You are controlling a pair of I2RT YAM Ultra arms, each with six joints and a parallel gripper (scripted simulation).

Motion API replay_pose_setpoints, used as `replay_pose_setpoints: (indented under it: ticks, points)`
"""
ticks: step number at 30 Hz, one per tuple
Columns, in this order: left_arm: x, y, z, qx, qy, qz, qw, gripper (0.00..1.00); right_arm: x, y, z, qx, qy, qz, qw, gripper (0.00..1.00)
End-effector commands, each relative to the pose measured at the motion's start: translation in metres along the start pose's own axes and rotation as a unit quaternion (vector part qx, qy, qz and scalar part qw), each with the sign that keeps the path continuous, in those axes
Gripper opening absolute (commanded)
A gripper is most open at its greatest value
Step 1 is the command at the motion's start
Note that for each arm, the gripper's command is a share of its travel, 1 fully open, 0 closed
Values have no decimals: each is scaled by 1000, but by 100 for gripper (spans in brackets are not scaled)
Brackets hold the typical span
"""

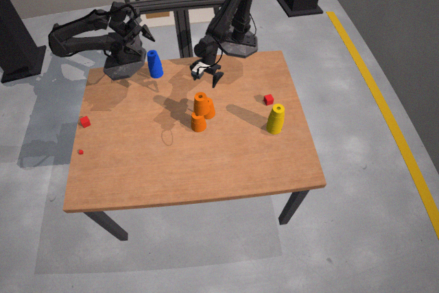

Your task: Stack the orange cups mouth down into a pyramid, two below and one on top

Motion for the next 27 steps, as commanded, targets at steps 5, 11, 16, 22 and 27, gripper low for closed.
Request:
replay_pose_setpoints:
  ticks: [5, 11, 16, 22, 27]
  points:
    - [-3, 0, -14, -27, 4, -21, 999, 100, -2, 43, 30, -19, 13, -7, 1000, 100]
    - [-3, -1, -15, -29, 4, -21, 999, 100, -19, 57, 55, -21, -10, -8, 1000, 100]
    - [-3, 0, -16, -31, 3, -22, 999, 100, -41, 60, 68, -19, -42, 4, 999, 100]
    - [-3, -2, -16, -30, 3, -21, 999, 100, -91, 66, 83, -34, -108, 21, 993, 100]
    - [-4, -2, -17, -31, 3, -21, 999, 100, -143, 60, 86, -41, -177, 34, 983, 100]
Point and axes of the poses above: on each arm, the point where the finger pads meet when closed, its own z axis out along the fingers, its own x axis across the jaws, y = z × x, the point moved 8 cm from there along -z, back along the fingers, and after that the axes turned 13 degrees about -z, right-handed, at the moved point
